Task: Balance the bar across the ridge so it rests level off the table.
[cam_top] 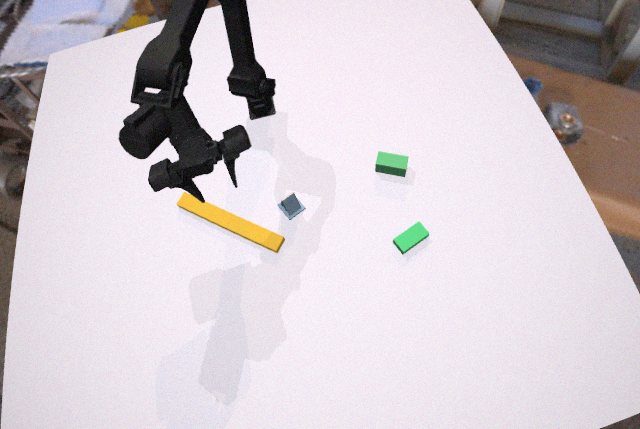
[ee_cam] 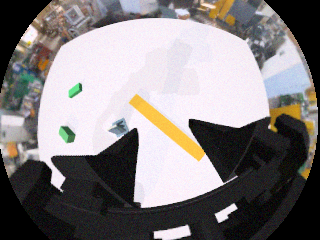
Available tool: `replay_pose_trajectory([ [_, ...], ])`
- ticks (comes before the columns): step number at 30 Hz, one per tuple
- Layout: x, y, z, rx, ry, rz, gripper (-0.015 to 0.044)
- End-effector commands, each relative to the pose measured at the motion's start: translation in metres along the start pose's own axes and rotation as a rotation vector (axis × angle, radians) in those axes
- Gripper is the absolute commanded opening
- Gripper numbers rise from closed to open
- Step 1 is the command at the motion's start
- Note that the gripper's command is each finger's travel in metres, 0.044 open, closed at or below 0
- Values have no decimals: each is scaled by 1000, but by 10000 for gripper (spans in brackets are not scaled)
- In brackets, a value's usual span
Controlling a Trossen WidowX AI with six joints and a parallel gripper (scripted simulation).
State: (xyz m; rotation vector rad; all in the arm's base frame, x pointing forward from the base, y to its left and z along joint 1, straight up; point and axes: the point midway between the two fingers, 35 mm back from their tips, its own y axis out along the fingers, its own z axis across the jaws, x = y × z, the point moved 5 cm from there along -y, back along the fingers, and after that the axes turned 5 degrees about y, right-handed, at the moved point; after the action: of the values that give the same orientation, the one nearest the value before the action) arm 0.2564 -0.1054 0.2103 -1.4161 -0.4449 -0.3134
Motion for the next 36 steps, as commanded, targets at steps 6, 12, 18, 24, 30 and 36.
replay_pose_trajectory([
  [6, -3, 17, -14, -15, -254, 186, 315],
  [12, -4, 27, -23, -1, -428, 305, 315],
  [18, -6, 36, -31, 35, -607, 425, 315],
  [24, -7, 41, -35, 66, -712, 494, 315],
  [30, -9, 44, -36, 66, -712, 494, 315],
  [36, -23, 72, -40, 66, -712, 494, 315],
])
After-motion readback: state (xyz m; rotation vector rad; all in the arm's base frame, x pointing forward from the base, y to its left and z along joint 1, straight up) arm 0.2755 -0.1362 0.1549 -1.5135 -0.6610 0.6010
